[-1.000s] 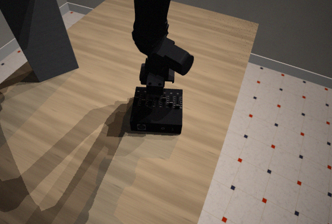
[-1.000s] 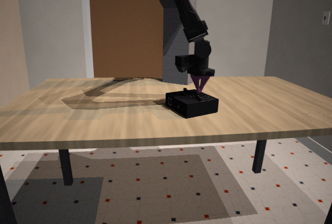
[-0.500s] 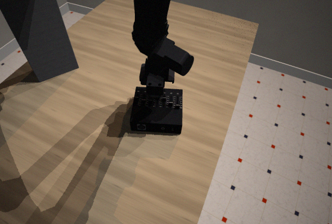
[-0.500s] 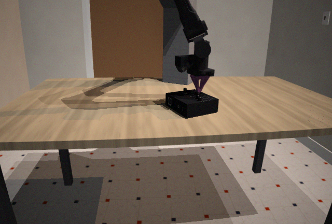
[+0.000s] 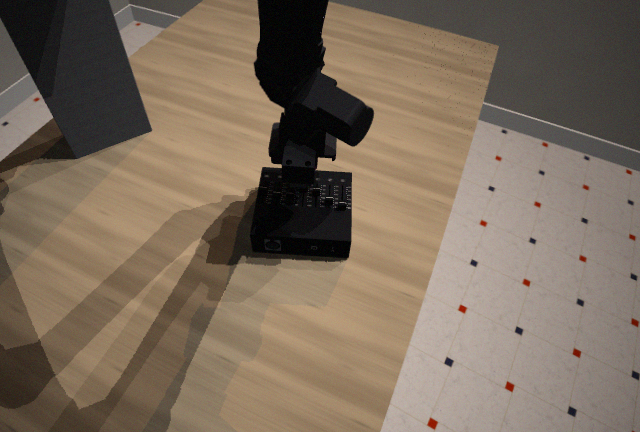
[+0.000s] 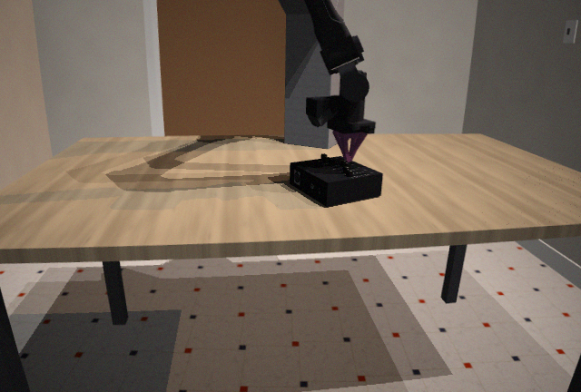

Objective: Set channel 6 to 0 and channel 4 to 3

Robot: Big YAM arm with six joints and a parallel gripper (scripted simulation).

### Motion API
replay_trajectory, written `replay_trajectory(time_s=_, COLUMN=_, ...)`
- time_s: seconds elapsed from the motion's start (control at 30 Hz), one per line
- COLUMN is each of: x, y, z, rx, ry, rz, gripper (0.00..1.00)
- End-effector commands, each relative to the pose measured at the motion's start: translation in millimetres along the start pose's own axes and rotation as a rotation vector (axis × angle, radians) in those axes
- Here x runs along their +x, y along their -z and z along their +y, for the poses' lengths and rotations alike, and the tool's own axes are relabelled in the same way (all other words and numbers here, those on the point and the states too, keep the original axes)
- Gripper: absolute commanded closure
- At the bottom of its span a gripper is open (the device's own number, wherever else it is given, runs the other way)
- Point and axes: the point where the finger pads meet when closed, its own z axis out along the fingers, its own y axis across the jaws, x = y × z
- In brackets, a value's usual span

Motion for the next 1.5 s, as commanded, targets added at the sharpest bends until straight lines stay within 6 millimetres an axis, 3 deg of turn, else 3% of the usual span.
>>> replay_trajectory(time_s=0.0, x=-11.9, y=3.0, z=11.3, rx=-0.015, ry=0.001, rz=-0.013, gripper=1.00)
replay_trajectory(time_s=1.47, x=-18.7, y=3.1, z=11.4, rx=-0.016, ry=-0.005, rz=-0.020, gripper=1.00)
